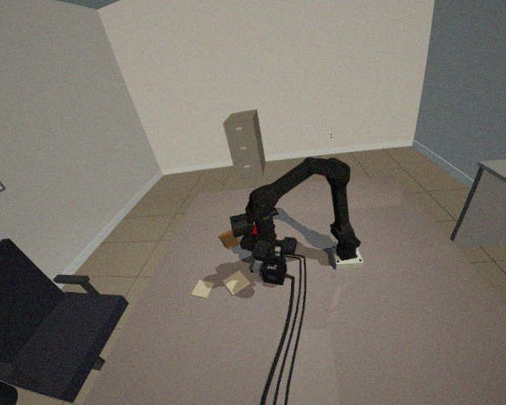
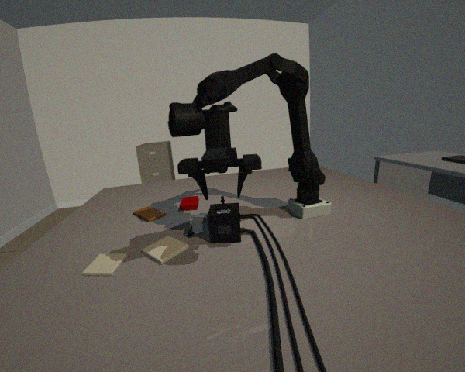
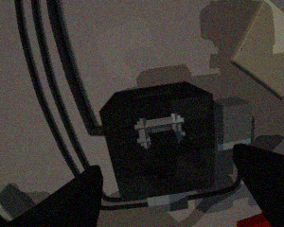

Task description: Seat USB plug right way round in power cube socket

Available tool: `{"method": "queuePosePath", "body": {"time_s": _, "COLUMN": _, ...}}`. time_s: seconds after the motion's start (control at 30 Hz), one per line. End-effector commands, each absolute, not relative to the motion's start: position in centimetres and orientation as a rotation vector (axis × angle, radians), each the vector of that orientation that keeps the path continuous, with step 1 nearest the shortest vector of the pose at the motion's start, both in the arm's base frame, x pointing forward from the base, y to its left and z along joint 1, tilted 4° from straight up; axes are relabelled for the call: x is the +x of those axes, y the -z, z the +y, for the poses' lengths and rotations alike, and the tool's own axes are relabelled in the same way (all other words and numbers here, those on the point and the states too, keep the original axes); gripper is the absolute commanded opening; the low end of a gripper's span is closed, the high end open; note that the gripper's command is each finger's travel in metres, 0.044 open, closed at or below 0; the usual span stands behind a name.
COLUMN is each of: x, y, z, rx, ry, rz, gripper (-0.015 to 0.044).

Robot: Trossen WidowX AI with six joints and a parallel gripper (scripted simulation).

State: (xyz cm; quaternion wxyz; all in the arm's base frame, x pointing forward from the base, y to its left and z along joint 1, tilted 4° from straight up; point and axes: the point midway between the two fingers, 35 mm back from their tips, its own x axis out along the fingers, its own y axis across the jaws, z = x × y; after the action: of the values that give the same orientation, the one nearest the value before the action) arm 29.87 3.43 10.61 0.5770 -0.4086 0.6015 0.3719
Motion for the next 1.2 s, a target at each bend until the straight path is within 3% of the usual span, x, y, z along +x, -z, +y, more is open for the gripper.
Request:
{"method": "queuePosePath", "body": {"time_s": 0.0, "x": 29.89, "y": -10.64, "z": 3.44, "rx": -0.956, "ry": -0.870, "rz": 1.407, "gripper": 0.0256}}
{"method": "queuePosePath", "body": {"time_s": 0.33, "x": 29.89, "y": -10.64, "z": 3.44, "rx": -0.956, "ry": -0.870, "rz": 1.407, "gripper": 0.0000}}
{"method": "queuePosePath", "body": {"time_s": 1.17, "x": 29.86, "y": -11.03, "z": 3.47, "rx": -0.956, "ry": -0.871, "rz": 1.408, "gripper": 0.0000}}
